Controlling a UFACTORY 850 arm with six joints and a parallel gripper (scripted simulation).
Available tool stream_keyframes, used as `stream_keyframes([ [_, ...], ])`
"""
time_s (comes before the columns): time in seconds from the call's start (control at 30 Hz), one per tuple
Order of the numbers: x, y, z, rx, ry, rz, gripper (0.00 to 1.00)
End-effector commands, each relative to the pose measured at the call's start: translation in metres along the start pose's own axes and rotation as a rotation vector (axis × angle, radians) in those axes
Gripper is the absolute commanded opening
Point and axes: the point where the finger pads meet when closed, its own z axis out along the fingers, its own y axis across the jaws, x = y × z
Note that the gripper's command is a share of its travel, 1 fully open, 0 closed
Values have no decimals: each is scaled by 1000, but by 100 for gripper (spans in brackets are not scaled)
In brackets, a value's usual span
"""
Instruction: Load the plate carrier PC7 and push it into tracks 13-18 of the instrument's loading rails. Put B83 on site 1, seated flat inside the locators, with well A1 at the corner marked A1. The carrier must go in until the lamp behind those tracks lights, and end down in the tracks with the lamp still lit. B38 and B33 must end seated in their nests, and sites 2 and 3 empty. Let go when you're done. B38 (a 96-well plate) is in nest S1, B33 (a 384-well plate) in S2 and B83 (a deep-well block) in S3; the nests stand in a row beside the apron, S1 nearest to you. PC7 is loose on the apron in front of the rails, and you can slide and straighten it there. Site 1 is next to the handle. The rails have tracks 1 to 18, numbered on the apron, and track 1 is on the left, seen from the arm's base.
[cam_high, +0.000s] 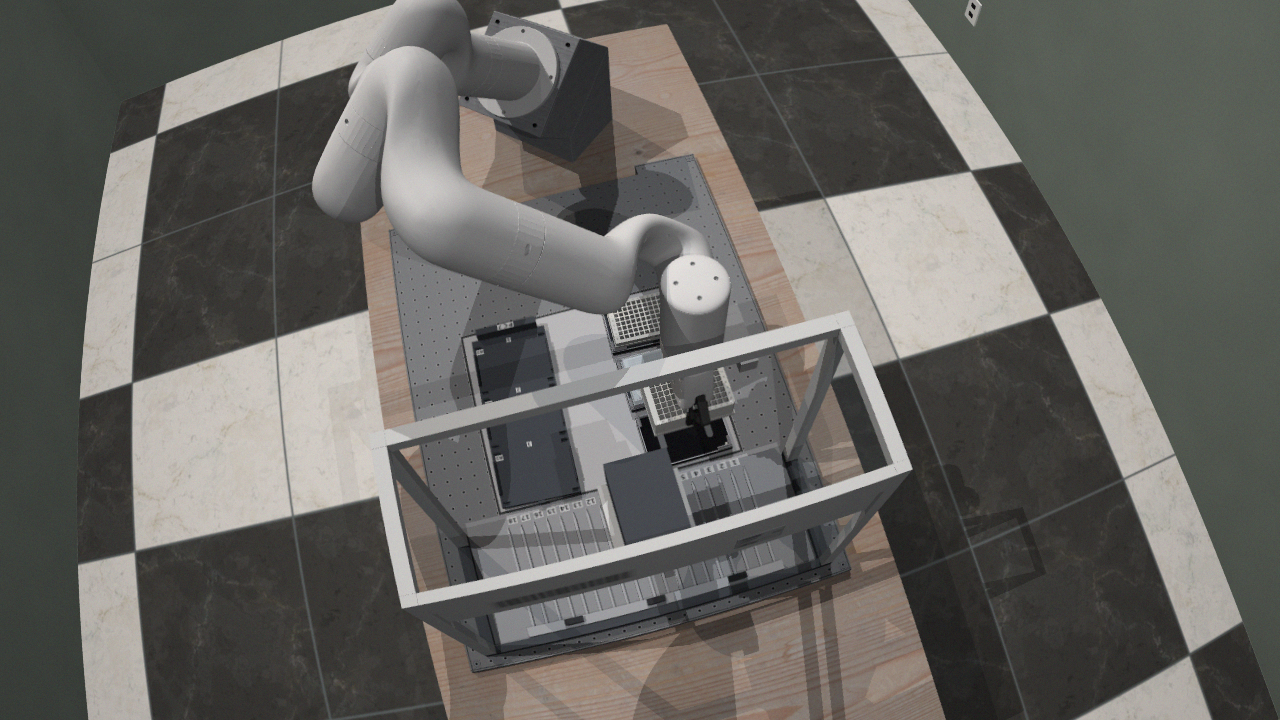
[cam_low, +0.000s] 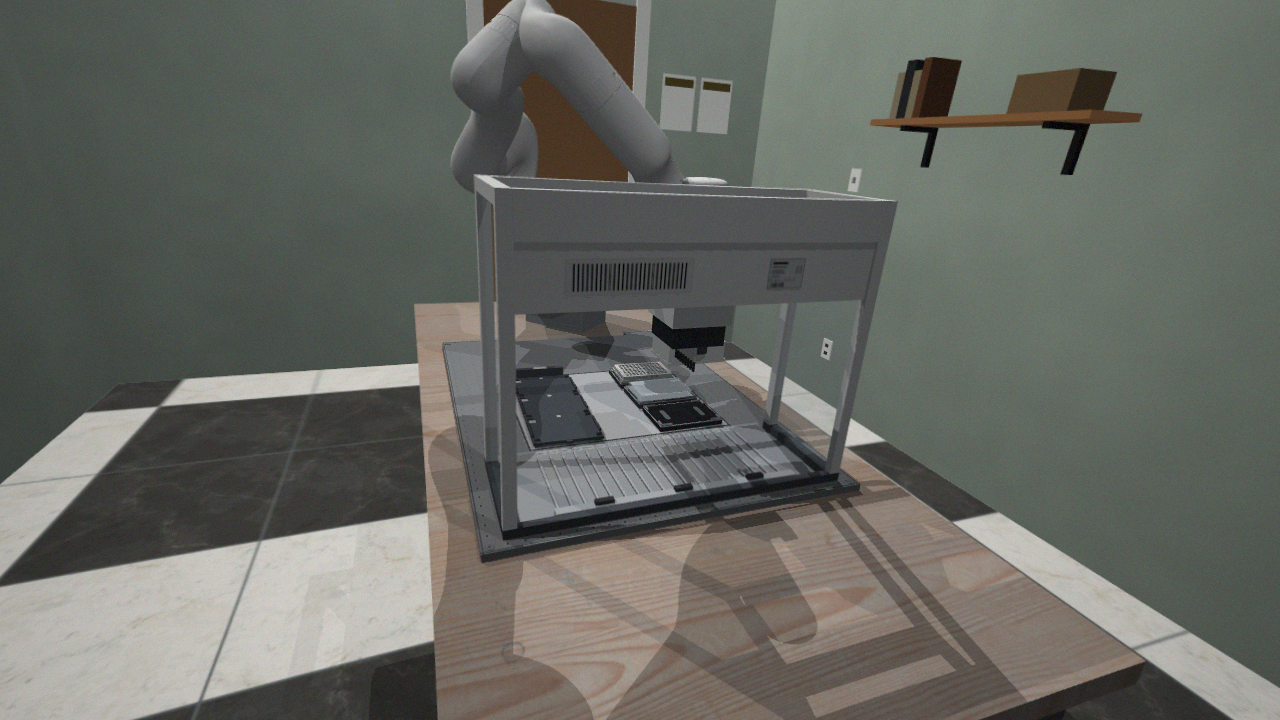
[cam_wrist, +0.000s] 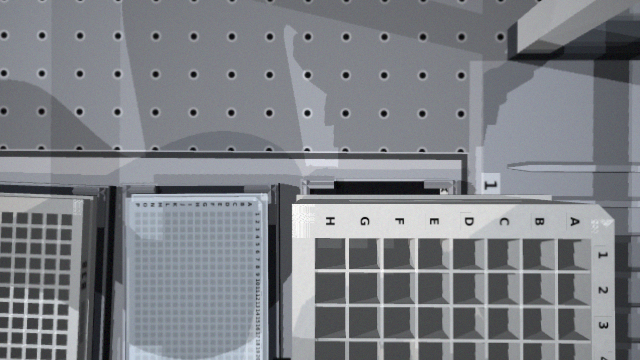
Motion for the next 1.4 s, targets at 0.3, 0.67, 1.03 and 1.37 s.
stream_keyframes([
  [0.3, -15, -12, -1, -1, 1, 134, 0],
  [0.67, -58, -47, -1, -1, 1, 500, 0],
  [1.03, -92, -76, -1, -1, 1, 800, 0],
  [1.37, -123, -102, -1, -1, 1, 1067, 0],
])
